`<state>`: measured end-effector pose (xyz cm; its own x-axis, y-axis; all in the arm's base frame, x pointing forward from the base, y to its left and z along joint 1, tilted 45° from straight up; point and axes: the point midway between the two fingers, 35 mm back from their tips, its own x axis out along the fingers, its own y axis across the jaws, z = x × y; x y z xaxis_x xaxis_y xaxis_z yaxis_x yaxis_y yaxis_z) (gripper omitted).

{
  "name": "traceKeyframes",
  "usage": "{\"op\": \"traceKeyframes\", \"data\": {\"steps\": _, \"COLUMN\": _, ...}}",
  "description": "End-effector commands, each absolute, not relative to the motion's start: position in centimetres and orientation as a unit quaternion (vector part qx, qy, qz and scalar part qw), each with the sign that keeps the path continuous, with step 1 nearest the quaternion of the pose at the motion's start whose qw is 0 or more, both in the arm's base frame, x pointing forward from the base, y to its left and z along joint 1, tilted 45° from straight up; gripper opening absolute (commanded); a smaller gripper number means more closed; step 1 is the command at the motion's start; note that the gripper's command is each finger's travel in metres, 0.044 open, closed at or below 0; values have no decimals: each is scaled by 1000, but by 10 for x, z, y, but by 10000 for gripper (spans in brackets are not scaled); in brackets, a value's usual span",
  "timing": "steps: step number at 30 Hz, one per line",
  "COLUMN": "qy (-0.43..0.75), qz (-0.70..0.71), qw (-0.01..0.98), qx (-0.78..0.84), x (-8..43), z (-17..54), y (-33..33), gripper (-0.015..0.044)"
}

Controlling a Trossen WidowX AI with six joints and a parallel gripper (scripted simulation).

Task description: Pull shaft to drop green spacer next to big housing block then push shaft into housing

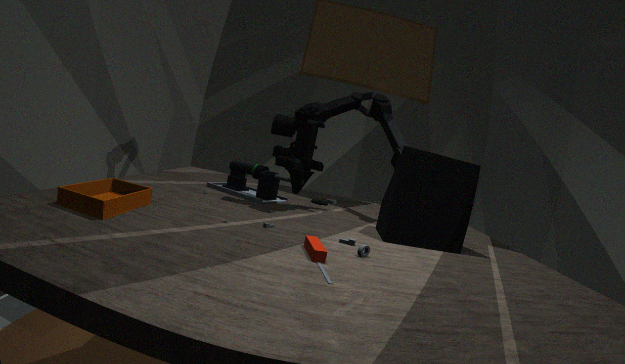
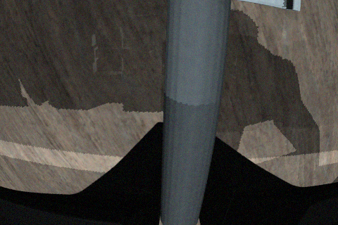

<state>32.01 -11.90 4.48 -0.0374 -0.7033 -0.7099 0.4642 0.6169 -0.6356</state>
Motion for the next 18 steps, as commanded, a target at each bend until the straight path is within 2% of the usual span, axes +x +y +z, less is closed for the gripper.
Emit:
{"op": "traceKeyframes", "data": {"steps": 1, "qy": 580, "qz": -426, "qw": 687, "qx": -101, "x": 320, "z": 45, "y": -119, "gripper": 0}}
{"op": "traceKeyframes", "data": {"steps": 18, "qy": 580, "qz": -426, "qw": 687, "qx": -101, "x": 318, "z": 44, "y": -118, "gripper": 0}}
